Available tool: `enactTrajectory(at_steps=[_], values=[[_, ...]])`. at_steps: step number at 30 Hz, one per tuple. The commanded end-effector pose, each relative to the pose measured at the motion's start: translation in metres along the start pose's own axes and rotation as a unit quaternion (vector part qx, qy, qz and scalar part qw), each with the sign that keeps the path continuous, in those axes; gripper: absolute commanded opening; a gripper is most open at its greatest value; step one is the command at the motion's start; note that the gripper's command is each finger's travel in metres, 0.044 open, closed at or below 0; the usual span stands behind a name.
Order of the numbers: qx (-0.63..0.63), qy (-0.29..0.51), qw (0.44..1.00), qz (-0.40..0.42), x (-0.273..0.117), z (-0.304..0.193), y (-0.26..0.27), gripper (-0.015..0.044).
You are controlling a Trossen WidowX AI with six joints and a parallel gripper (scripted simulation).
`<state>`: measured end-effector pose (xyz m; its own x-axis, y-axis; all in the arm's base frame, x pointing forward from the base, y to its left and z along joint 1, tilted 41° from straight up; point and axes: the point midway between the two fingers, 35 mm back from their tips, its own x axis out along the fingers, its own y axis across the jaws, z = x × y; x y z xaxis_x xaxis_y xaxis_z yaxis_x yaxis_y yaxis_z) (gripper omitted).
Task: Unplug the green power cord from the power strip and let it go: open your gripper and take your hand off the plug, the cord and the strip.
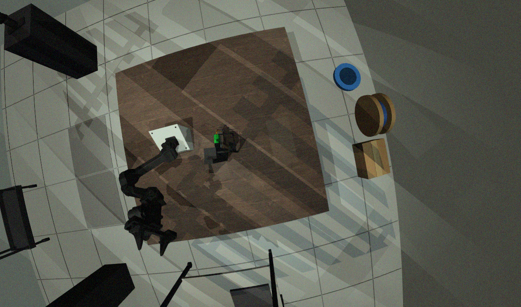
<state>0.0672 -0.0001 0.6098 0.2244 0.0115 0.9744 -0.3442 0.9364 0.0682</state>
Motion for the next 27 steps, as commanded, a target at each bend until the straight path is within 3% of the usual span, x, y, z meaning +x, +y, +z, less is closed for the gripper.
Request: enactTrajectory(at_steps=[1,4,9,18,27], values=[[-0.001,0.002,1.000,-0.001,0.000,-0.001,-0.001,0.0374],[-0.009,0.030,0.999,-0.018,0.003,-0.020,-0.010,0.0295],[-0.045,0.144,0.986,-0.069,0.002,-0.095,-0.040,0.0164],[-0.122,0.376,0.912,-0.111,-0.044,-0.236,-0.075,0.0160],[-0.206,0.604,0.767,-0.071,-0.140,-0.352,-0.082,0.0160]])
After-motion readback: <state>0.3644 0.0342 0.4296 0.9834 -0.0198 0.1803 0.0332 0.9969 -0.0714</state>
